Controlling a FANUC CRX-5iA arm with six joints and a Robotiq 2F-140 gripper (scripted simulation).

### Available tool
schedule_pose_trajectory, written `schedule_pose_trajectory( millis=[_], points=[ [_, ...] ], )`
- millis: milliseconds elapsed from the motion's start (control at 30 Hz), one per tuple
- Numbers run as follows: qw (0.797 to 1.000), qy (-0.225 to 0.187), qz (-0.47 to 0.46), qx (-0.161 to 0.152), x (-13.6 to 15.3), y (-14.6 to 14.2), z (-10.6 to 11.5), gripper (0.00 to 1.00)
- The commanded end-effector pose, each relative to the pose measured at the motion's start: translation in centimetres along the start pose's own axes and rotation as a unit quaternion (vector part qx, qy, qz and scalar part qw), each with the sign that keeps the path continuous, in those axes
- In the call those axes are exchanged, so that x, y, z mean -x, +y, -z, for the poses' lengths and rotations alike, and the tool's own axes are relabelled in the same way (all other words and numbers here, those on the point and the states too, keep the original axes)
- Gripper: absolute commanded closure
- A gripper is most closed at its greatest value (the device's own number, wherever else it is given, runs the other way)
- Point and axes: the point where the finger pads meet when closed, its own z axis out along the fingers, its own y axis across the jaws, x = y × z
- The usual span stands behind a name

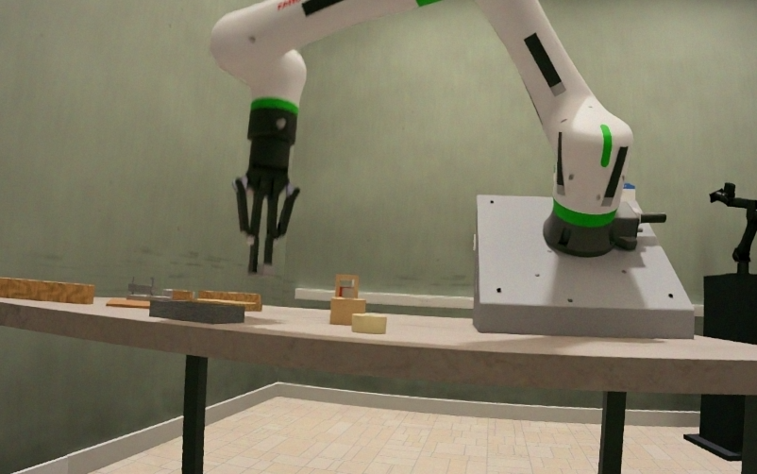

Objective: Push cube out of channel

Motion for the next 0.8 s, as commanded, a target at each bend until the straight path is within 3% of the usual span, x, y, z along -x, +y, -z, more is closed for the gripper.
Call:
schedule_pose_trajectory(
  millis=[0, 767],
  points=[
    [1.0, 0.0, 0.0, 0.0, 0.0, -0.04, 2.55, 0.9],
    [1.0, 0.0, 0.0, 0.0, 0.0, -0.04, 3.37, 0.9]
  ],
)
